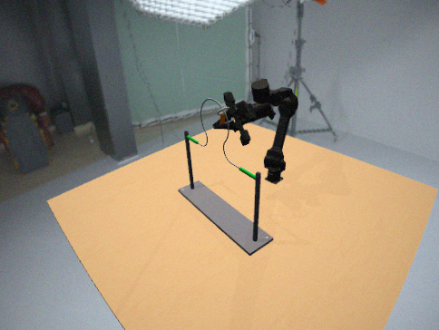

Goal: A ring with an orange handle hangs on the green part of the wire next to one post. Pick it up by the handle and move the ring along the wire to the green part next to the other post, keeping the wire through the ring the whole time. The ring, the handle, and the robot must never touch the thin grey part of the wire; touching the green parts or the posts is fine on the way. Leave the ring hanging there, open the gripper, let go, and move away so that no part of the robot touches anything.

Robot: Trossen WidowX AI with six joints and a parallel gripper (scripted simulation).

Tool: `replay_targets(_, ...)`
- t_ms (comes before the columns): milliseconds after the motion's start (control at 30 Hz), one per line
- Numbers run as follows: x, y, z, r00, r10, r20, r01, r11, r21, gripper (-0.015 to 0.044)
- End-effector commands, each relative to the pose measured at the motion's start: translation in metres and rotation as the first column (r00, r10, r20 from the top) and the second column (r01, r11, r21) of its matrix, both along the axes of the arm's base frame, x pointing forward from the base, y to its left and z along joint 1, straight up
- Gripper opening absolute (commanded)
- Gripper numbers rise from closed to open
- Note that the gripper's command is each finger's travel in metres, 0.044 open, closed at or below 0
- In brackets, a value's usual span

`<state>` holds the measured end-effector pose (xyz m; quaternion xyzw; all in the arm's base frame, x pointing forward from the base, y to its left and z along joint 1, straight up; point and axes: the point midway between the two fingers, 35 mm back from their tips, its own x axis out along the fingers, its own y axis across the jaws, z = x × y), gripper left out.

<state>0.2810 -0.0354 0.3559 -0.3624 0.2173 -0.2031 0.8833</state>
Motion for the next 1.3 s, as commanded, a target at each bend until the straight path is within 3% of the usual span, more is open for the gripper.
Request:
replay_targets(0, -0.001, -0.002, 0.002, 1.000, -0.004, -0.001, 0.004, 0.999, -0.051, -0.0150)
replay_targets(1267, -0.003, -0.010, 0.016, 0.998, -0.023, -0.060, -0.012, 0.855, -0.519, -0.0150)
